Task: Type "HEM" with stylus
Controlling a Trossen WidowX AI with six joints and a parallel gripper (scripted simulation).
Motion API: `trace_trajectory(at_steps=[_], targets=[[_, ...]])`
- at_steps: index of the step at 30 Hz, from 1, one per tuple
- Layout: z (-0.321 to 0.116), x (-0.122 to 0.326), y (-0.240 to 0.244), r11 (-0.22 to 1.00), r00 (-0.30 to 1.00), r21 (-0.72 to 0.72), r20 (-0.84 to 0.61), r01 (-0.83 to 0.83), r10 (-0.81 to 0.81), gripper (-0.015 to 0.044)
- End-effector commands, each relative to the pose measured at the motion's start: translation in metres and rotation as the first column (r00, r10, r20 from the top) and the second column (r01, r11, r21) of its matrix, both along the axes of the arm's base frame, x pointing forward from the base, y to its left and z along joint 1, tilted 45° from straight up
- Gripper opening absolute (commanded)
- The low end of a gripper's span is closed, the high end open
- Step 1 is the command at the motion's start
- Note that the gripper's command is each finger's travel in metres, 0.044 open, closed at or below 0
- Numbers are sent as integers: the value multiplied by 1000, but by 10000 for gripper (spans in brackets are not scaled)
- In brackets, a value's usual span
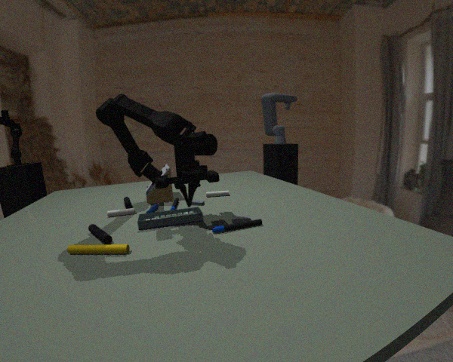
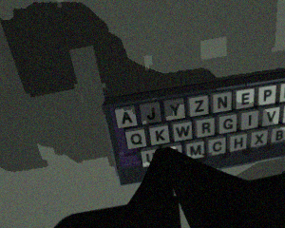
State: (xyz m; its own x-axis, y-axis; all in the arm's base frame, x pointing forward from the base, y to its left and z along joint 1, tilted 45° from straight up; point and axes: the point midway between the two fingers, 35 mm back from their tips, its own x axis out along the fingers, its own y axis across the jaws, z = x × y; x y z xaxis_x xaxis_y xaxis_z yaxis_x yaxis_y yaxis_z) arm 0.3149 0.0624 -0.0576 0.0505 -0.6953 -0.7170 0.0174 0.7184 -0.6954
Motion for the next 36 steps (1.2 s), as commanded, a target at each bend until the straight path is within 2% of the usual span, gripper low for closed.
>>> trace_trajectory(at_steps=[1,4,8,23,29,36], targets=[[-1,2,0,1000,1000,-8,4,3,-3,0],[7,2,-7,1000,1000,-8,4,3,-3,0],[41,1,-42,1000,1000,-11,3,3,-3,0],[43,0,-44,1000,1000,-12,3,3,-3,0],[85,0,-86,1000,1000,-14,2,3,-3,0],[86,-1,-88,1000,1000,-15,2,3,-3,0]])
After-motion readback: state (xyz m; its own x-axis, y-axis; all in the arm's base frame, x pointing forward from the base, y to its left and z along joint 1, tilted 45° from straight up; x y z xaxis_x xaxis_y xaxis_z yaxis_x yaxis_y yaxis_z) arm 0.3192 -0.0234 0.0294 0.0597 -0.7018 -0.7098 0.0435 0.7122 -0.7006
